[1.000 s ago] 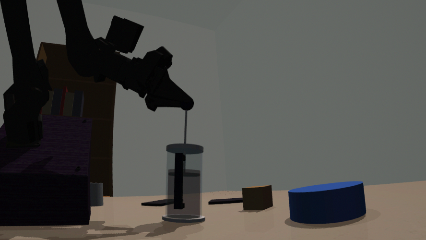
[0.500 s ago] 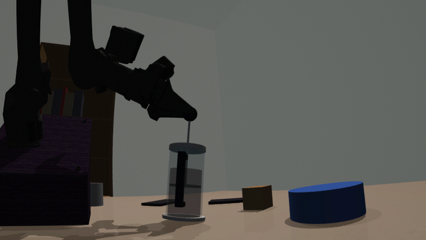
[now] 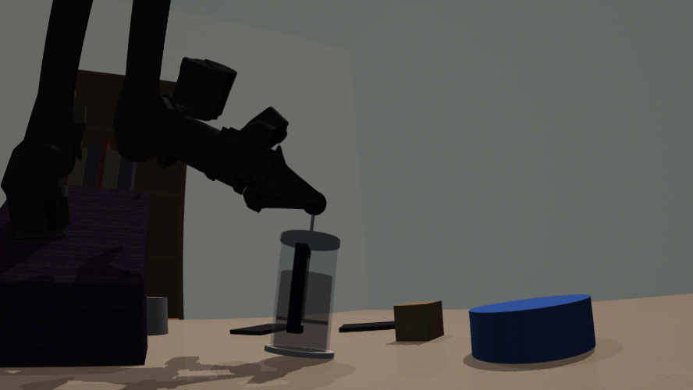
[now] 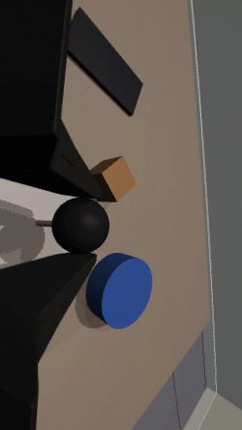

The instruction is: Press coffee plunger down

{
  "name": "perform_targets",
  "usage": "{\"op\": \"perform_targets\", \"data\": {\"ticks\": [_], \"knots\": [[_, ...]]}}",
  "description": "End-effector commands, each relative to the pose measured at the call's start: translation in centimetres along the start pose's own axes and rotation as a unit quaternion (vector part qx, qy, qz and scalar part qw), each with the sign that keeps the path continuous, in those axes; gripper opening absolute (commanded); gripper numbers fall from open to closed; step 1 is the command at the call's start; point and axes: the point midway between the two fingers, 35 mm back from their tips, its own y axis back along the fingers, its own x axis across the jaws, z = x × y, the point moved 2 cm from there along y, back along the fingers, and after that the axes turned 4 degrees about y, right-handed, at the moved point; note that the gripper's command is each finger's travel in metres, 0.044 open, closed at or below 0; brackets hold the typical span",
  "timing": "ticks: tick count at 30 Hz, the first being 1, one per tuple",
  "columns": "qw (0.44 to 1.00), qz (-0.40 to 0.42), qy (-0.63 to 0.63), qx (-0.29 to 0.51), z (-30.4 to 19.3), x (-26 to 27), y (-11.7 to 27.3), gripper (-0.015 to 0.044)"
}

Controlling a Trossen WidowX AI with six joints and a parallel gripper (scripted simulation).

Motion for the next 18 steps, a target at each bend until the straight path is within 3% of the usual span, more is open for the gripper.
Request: {"op": "perform_targets", "data": {"ticks": [1,18], "knots": [[1.000,-0.004,0.016,0.024,-1.42,-0.02,-0.57,0.0119],[1.000,-0.005,0.016,0.024,-1.07,0.19,-0.94,0.0119]]}}
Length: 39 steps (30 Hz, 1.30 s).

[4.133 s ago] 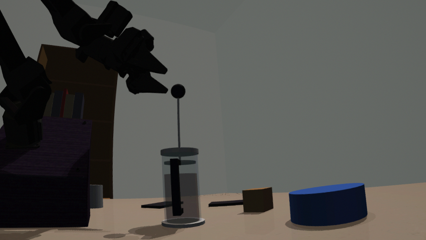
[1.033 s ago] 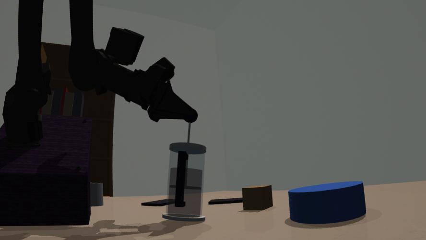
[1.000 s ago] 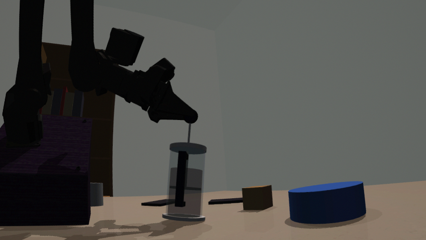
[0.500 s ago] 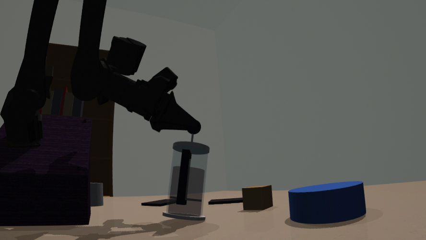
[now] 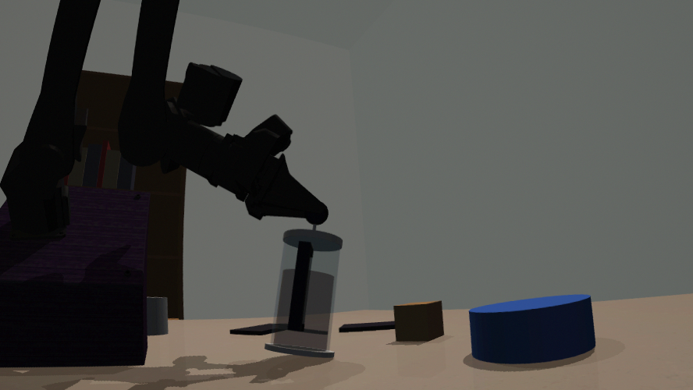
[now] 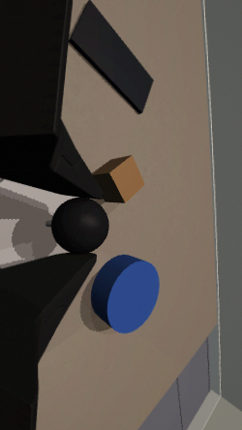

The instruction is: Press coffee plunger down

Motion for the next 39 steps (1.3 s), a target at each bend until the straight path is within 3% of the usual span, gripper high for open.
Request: {"op": "perform_targets", "data": {"ticks": [1,27,39], "knots": [[1.000,-0.003,0.008,0.011,-0.42,0.03,-0.25,0.0119],[1.000,-0.002,0.004,0.005,0.03,0.14,-0.33,0.0119],[1.000,-0.002,0.004,0.005,0.03,0.14,-0.33,0.0434]]}}
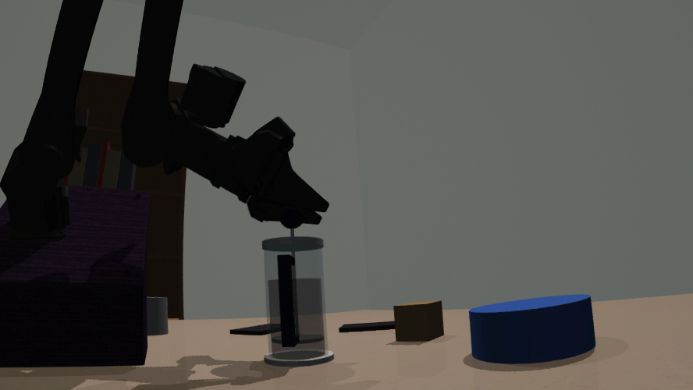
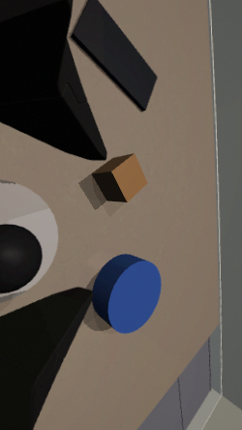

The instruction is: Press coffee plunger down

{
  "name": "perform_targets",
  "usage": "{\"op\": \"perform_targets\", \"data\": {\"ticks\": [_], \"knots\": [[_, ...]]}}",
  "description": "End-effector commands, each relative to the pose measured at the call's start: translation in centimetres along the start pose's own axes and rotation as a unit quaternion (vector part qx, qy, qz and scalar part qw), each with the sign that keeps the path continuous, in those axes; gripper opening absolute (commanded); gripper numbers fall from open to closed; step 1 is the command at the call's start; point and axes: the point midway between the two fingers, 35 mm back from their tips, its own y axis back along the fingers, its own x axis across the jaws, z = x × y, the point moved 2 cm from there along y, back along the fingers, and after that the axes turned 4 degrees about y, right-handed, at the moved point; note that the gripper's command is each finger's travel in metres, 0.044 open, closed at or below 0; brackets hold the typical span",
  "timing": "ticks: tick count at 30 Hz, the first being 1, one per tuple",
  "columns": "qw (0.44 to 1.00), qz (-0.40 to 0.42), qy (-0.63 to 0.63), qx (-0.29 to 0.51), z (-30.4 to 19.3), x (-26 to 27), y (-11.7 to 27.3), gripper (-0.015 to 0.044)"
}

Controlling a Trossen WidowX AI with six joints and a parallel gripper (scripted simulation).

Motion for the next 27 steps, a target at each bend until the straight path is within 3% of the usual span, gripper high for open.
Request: {"op": "perform_targets", "data": {"ticks": [1,10,20,27], "knots": [[1.000,0.003,-0.001,-0.001,0.0,0.1,0.0,0.0440],[1.000,0.007,0.004,-0.008,1.4,0.2,0.6,0.0440],[1.000,0.005,0.003,0.006,5.0,-1.6,6.2,0.0440],[1.000,0.003,0.003,0.006,5.2,-1.8,6.6,0.0440]]}}
